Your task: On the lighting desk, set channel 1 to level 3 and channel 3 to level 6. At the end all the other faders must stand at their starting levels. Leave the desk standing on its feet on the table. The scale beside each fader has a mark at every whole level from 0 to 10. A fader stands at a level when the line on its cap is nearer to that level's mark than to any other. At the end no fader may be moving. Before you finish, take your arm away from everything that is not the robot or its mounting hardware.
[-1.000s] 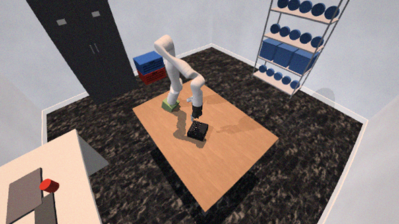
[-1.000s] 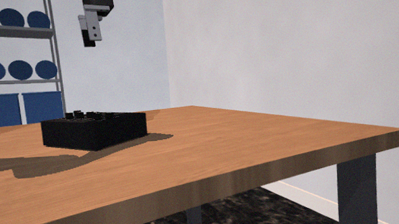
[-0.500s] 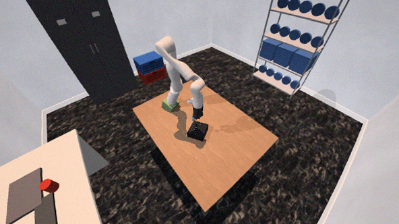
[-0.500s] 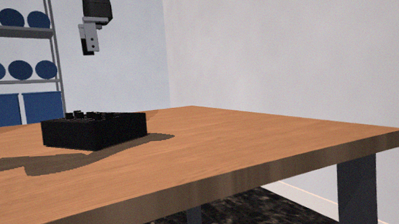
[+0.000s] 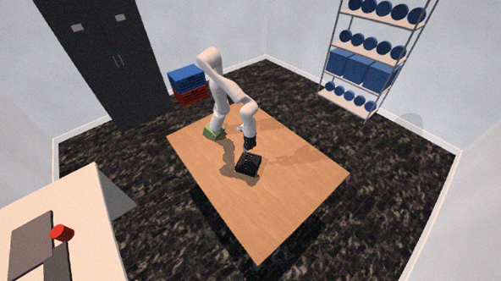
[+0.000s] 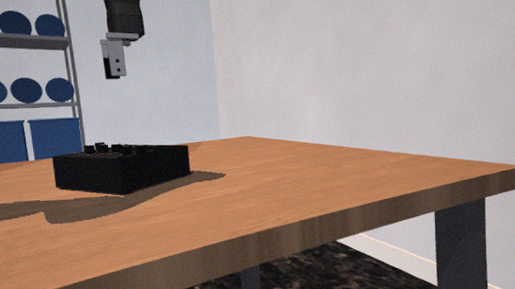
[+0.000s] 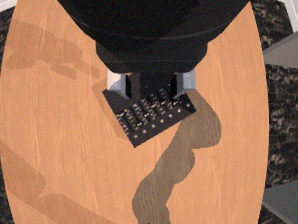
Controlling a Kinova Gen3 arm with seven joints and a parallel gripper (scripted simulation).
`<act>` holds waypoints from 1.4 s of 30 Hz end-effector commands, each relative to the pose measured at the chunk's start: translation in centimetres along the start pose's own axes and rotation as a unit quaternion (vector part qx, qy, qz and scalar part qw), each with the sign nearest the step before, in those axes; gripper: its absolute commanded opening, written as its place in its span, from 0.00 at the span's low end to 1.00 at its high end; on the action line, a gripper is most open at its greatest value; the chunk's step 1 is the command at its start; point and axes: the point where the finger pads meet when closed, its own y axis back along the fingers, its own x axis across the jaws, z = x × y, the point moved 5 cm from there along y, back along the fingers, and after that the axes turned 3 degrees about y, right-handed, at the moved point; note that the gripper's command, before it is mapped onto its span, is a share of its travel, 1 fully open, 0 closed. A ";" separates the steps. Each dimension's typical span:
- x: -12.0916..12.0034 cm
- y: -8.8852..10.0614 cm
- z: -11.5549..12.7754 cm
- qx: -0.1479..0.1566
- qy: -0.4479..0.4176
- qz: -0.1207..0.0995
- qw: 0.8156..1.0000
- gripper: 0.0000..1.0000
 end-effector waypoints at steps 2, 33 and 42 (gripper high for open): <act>0.3 -0.1 0.0 0.000 0.004 0.003 1.000 1.00; 0.3 -0.2 -0.1 0.002 -0.007 0.002 1.000 1.00; 0.3 -0.4 -0.4 0.006 -0.038 -0.001 0.999 1.00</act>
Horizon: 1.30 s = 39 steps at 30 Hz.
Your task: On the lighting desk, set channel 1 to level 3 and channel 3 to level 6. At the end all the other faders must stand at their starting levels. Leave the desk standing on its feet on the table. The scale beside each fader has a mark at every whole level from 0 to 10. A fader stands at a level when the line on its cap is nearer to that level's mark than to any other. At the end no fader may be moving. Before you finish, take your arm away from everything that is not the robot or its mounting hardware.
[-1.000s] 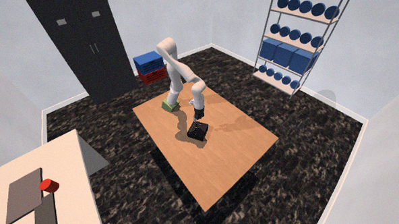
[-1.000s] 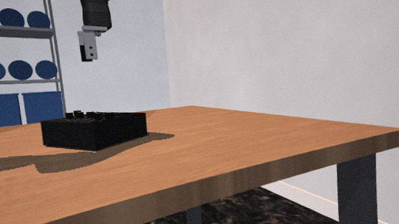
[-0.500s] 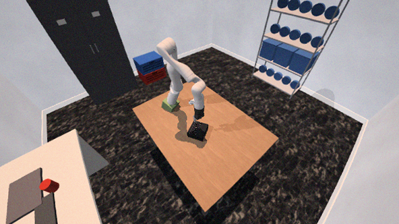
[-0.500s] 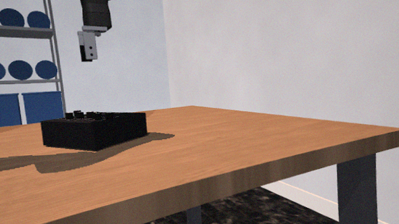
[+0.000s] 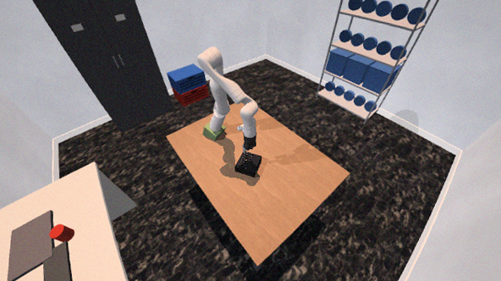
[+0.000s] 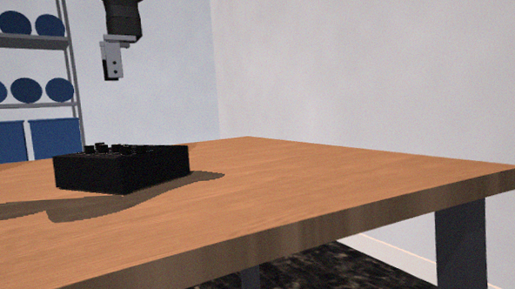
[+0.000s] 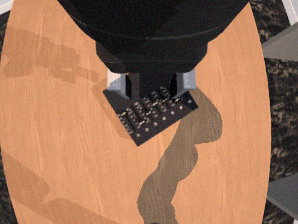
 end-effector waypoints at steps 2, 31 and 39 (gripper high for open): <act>0.0 -0.2 -0.2 0.003 -0.027 -0.002 1.000 1.00; -0.1 -1.8 -2.1 0.029 -0.272 -0.031 0.961 1.00; -0.2 -2.4 -2.7 0.035 -0.355 -0.044 0.933 1.00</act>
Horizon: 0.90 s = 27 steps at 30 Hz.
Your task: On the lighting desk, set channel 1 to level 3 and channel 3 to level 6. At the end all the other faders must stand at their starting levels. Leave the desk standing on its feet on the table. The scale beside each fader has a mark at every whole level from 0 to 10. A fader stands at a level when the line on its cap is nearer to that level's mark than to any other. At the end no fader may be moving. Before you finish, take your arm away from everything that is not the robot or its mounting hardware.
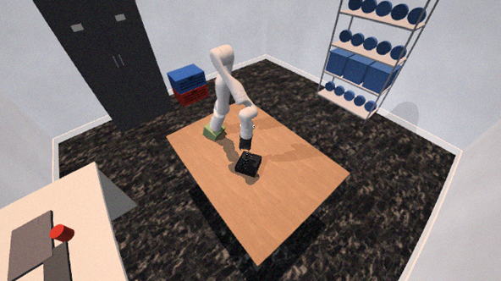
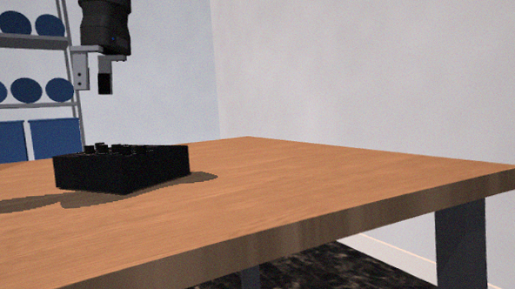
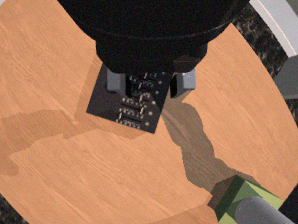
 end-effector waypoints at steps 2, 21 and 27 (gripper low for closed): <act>-0.3 -0.4 -0.1 -0.001 -0.051 -0.010 0.999 1.00; -1.7 -2.3 -0.7 -0.002 -0.326 -0.052 0.944 1.00; -2.3 -3.0 -0.8 -0.007 -0.419 -0.066 0.906 1.00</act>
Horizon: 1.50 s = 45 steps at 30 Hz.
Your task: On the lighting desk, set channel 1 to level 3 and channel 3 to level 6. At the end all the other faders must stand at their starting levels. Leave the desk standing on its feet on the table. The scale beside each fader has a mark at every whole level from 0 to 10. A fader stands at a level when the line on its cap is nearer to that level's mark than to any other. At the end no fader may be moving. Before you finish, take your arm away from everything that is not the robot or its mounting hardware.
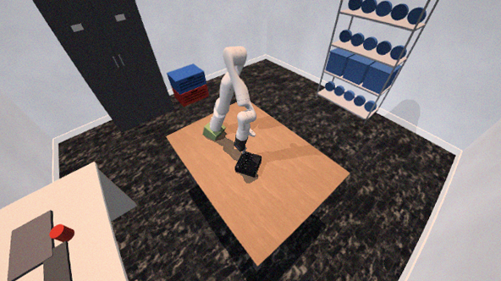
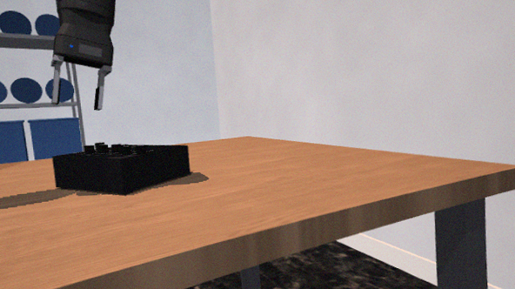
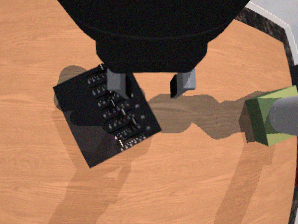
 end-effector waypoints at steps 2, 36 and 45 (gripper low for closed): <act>-0.4 -0.7 0.4 -0.011 -0.075 -0.009 0.997 1.00; -2.4 -3.2 2.5 -0.051 -0.437 -0.041 0.897 1.00; -2.7 -3.5 2.8 -0.057 -0.478 -0.043 0.875 1.00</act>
